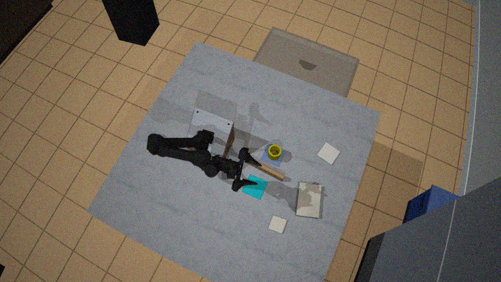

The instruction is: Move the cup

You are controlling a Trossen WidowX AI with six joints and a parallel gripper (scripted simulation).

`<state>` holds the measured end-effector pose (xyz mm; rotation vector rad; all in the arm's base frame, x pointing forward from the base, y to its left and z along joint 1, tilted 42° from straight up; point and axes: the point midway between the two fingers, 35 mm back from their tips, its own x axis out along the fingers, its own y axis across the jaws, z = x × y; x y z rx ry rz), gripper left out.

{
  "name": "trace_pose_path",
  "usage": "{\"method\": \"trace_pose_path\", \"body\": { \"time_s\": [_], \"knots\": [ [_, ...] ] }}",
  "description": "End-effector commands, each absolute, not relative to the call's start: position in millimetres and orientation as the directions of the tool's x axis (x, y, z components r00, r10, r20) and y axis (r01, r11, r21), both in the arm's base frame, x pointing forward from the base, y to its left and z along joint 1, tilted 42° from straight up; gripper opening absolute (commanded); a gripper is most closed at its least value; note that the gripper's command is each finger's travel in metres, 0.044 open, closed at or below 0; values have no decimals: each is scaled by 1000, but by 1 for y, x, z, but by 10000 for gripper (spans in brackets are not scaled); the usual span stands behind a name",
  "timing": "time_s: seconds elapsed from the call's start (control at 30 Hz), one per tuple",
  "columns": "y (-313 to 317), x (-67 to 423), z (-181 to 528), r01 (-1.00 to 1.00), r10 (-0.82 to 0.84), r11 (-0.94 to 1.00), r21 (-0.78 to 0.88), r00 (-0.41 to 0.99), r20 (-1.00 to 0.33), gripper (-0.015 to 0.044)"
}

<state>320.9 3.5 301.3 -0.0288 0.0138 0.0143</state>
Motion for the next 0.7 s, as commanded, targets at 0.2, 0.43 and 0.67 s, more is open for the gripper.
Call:
{"method": "trace_pose_path", "body": {
  "time_s": [0.2,0.43,0.67],
  "knots": [
    [10,362,232,126,-42,967,221,935,-351,216],
    [23,383,137,464,-147,837,289,700,-699,167],
    [32,372,49,763,-315,640,95,373,-873,167]
  ]
}}
